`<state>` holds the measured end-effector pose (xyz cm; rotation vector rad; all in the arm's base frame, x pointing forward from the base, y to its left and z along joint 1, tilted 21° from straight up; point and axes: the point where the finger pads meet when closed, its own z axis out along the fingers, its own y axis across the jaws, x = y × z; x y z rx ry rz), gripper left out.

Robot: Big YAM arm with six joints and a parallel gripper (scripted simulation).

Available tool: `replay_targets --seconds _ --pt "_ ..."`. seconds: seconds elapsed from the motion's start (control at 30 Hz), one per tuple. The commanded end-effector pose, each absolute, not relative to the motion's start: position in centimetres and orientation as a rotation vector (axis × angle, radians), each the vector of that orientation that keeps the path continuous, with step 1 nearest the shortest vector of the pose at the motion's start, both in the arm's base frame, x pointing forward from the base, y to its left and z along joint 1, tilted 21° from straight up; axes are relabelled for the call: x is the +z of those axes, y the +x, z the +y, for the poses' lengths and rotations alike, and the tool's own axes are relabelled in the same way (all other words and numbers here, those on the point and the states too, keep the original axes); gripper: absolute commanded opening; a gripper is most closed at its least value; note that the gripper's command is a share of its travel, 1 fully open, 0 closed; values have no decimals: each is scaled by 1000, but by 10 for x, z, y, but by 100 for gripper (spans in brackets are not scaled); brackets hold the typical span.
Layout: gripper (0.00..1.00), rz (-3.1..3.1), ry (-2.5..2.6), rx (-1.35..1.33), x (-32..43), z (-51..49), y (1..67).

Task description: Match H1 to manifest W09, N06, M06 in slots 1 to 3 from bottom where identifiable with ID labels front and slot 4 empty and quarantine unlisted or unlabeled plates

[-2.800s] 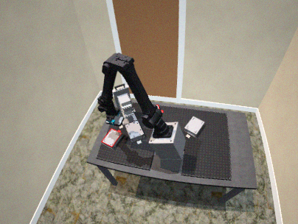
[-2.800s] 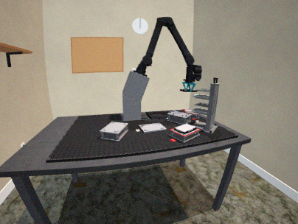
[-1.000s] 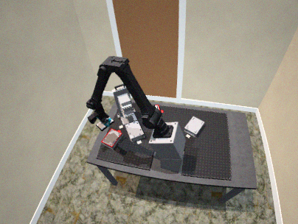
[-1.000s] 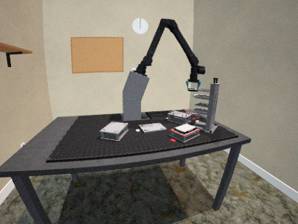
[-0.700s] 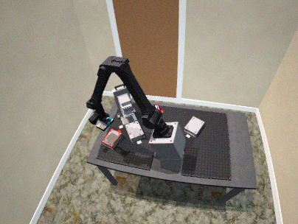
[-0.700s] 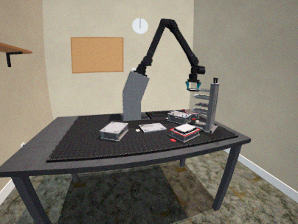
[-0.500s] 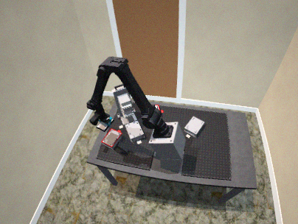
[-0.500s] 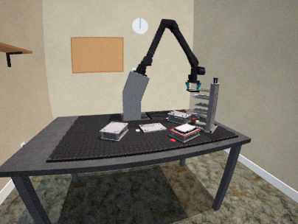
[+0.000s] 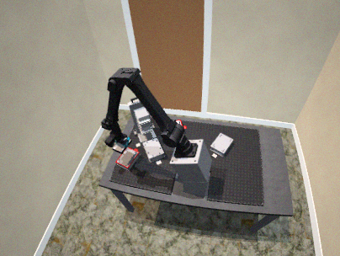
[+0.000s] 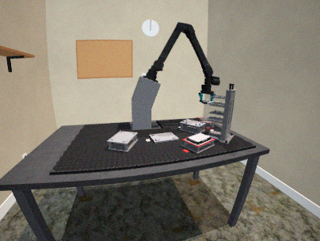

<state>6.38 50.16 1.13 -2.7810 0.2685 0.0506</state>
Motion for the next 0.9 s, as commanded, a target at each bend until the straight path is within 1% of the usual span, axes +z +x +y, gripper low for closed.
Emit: replay_targets --seconds 0.0,0.37,0.47,0.5,0.87 --pt "86 248 -2731 49 19 527 63" --pt "86 261 -2733 51 -10 537 63" --pt "86 256 -2711 49 0 541 64" --pt "86 259 -2734 51 -15 539 63" --pt "86 258 -2737 52 -44 549 62"
